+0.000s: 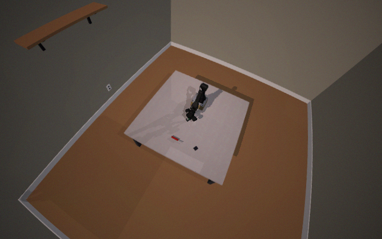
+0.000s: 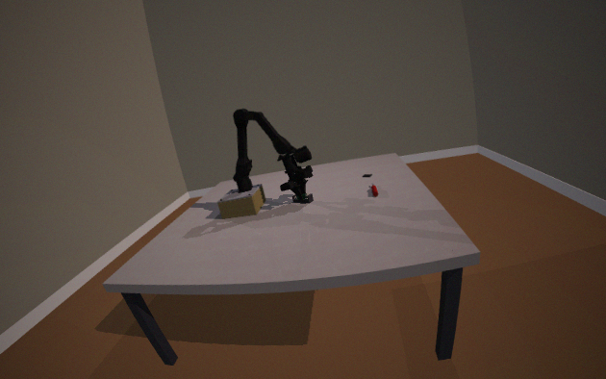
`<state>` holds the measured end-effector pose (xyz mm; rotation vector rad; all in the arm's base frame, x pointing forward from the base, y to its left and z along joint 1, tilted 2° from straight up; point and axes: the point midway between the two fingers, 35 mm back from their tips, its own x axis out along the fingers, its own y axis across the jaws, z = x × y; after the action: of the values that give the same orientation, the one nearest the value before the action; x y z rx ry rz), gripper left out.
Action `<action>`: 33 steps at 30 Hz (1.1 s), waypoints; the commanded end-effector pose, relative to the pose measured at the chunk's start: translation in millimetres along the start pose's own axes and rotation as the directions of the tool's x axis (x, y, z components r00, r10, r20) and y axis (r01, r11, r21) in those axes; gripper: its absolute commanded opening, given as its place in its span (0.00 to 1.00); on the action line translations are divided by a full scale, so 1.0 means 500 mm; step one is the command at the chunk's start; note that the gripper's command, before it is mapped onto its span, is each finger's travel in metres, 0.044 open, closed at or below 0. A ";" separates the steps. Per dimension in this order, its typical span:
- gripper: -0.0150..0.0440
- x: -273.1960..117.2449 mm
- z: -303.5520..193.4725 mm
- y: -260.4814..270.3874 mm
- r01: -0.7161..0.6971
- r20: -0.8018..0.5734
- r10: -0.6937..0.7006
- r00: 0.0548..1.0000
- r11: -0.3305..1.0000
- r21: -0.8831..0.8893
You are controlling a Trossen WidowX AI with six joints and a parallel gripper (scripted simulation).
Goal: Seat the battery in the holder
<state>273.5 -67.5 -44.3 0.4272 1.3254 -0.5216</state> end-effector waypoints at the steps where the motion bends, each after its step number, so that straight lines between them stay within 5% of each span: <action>1: 0.39 0.008 -0.011 -0.001 0.002 -0.049 -0.002 0.999 1.000 -0.007; 33: 0.39 0.009 -0.005 -0.004 0.004 -0.245 -0.003 0.970 1.000 0.005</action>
<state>274.0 -70.1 -46.2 0.4981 1.5284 -0.4949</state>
